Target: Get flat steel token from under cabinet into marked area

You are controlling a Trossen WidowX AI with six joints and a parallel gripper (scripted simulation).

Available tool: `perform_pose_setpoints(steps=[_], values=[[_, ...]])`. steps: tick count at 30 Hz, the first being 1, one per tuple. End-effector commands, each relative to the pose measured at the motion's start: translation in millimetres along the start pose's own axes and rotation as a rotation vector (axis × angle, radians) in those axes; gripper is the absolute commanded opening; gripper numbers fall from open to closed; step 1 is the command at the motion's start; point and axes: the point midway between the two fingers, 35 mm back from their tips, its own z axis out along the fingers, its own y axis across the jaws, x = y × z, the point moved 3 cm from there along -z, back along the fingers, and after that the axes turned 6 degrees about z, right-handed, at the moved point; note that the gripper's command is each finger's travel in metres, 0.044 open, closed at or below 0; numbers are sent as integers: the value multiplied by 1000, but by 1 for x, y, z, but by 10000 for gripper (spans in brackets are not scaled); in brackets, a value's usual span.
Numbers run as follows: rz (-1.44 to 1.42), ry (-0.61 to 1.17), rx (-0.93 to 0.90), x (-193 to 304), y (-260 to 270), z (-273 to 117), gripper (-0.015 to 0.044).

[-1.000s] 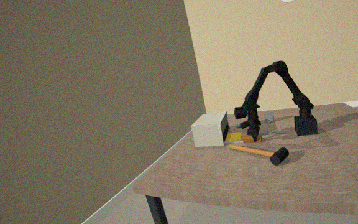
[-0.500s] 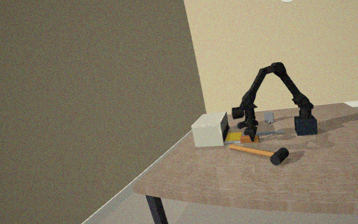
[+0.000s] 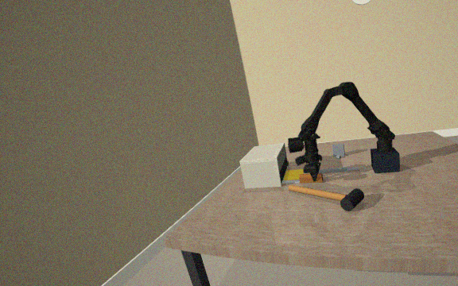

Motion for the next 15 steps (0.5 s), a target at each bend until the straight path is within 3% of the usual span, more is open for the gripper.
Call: perform_pose_setpoints(steps=[1,15], values=[[-2,-3,-2,-6,0,0,0],[-2,-4,-2,-20,1,-1,0]])
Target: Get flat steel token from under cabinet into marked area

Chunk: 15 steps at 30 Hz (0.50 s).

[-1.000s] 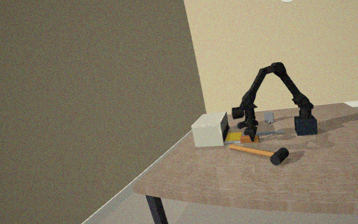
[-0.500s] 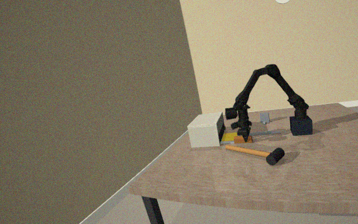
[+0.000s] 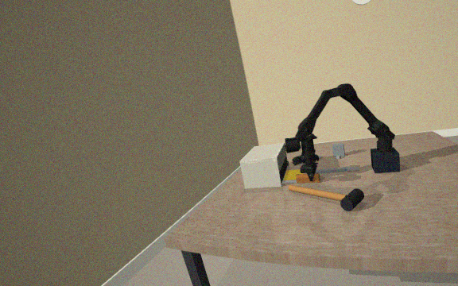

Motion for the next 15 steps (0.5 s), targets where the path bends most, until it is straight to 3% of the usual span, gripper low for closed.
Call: perform_pose_setpoints(steps=[1,15], values=[[-2,-3,-2,-6,0,0,0],[-2,-4,-2,-20,1,-1,0]])
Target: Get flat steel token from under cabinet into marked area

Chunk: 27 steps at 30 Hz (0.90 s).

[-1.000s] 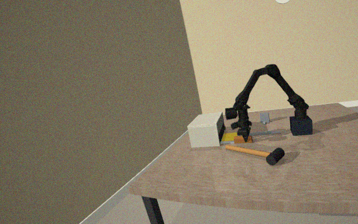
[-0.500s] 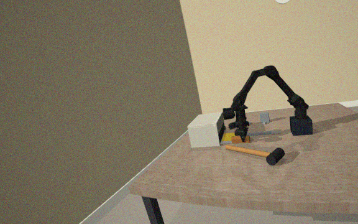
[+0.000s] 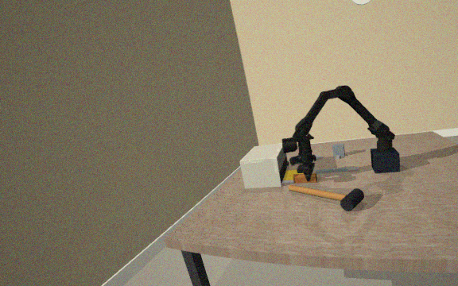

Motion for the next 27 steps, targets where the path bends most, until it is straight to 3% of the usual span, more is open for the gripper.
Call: perform_pose_setpoints(steps=[1,27], values=[[-2,-4,-2,-6,0,0,0],[-2,-5,-2,-29,1,-1,0]])
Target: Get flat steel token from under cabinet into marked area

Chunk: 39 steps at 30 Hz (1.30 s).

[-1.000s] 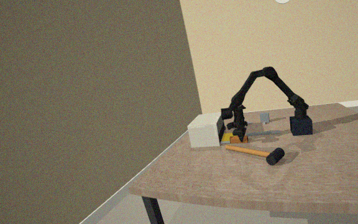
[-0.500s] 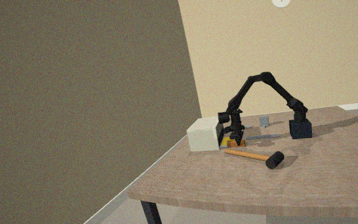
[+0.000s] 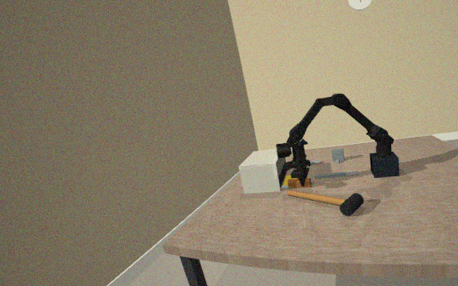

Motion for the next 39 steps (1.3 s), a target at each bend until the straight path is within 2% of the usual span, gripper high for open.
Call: perform_pose_setpoints(steps=[1,16,39], values=[[-2,-4,-2,-6,0,0,0],[-2,-4,-2,-10,0,2,0],[-2,-4,0,-13,-29,3,0]])
